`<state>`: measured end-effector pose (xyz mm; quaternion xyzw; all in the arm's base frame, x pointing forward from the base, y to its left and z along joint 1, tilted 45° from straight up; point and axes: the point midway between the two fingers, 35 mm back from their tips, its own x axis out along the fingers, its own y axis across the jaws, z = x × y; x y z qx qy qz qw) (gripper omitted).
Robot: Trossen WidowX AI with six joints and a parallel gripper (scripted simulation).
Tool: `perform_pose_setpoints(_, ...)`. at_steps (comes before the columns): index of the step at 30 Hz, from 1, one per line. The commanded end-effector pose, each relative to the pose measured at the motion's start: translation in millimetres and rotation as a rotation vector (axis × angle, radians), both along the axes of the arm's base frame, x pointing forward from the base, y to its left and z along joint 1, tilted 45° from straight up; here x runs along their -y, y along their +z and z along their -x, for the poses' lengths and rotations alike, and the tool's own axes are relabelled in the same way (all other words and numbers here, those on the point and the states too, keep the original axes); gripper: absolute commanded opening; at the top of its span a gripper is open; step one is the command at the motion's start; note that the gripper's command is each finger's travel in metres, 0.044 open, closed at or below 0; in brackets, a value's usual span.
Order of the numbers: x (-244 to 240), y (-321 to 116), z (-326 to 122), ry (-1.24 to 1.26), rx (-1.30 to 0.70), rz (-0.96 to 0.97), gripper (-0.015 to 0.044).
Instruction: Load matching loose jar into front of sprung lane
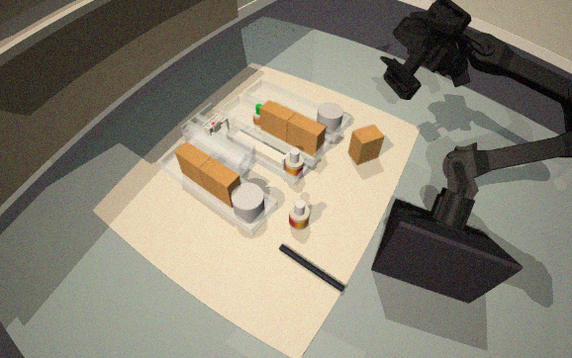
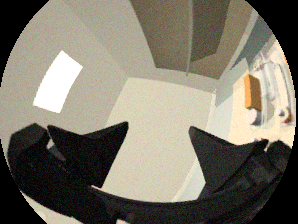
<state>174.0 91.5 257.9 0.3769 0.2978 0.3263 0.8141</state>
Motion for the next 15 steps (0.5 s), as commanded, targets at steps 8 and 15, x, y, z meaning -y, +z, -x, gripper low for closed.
perform_pose_setpoints(8,12.9,-48.8,-48.1,-0.177,-0.444,0.073,0.0440)
perform_pose_setpoints(15,22.0,-116.3,-76.8,-0.371,-0.844,0.311,0.0440)
